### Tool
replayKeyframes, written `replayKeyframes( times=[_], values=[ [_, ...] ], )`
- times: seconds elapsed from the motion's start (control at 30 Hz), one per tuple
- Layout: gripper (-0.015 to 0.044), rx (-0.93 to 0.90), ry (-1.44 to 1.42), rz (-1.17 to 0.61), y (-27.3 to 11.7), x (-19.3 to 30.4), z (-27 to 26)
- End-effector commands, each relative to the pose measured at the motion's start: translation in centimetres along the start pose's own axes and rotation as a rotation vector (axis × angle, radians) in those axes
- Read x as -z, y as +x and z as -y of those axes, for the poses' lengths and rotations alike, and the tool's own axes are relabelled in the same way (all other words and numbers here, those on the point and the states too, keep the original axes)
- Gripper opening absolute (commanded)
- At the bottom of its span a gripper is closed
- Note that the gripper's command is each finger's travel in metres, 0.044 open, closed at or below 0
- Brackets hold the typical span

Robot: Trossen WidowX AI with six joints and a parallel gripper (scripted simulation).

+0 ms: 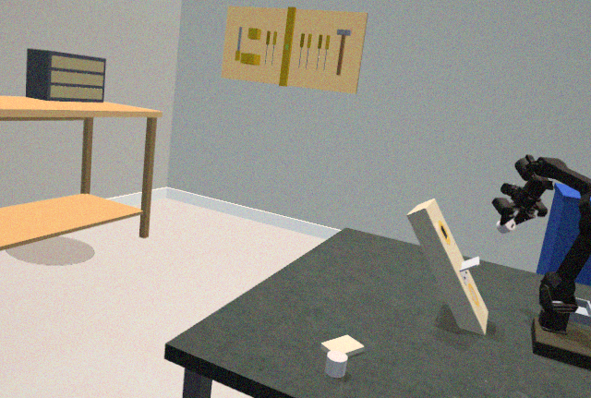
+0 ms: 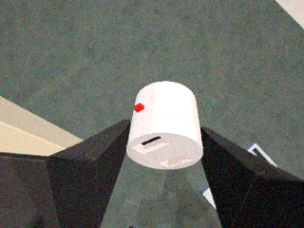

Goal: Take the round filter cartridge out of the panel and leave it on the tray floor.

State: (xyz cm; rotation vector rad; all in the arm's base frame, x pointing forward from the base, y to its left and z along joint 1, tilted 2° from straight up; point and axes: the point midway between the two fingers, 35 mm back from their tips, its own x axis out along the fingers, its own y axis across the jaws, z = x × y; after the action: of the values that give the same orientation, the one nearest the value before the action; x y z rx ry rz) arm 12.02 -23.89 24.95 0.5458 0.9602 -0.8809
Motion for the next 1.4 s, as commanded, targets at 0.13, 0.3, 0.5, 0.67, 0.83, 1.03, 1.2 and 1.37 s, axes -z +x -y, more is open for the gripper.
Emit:
replayKeyframes(
  times=[0.13, 0.3, 0.5, 0.67, 0.83, 1.03, 1.2, 1.37],
  values=[
    [0.0000, 0.121, 0.209, 0.010, 0.0, 0.3, 4.5],
    [0.0000, 0.159, 0.274, 0.013, 0.0, 0.5, 6.0],
    [0.0000, 0.183, 0.314, 0.014, 0.7, 1.2, 7.2],
    [0.0000, 0.232, 0.394, 0.015, 2.0, 2.6, 9.8],
    [0.0000, 0.281, 0.475, 0.015, 3.2, 4.5, 12.2],
    [0.0000, 0.339, 0.572, 0.014, 4.4, 7.1, 14.9],
    [0.0000, 0.387, 0.652, 0.014, 5.3, 9.6, 16.9],
    [0.0000, 0.435, 0.733, 0.012, 6.0, 12.3, 18.5]
  ],
)
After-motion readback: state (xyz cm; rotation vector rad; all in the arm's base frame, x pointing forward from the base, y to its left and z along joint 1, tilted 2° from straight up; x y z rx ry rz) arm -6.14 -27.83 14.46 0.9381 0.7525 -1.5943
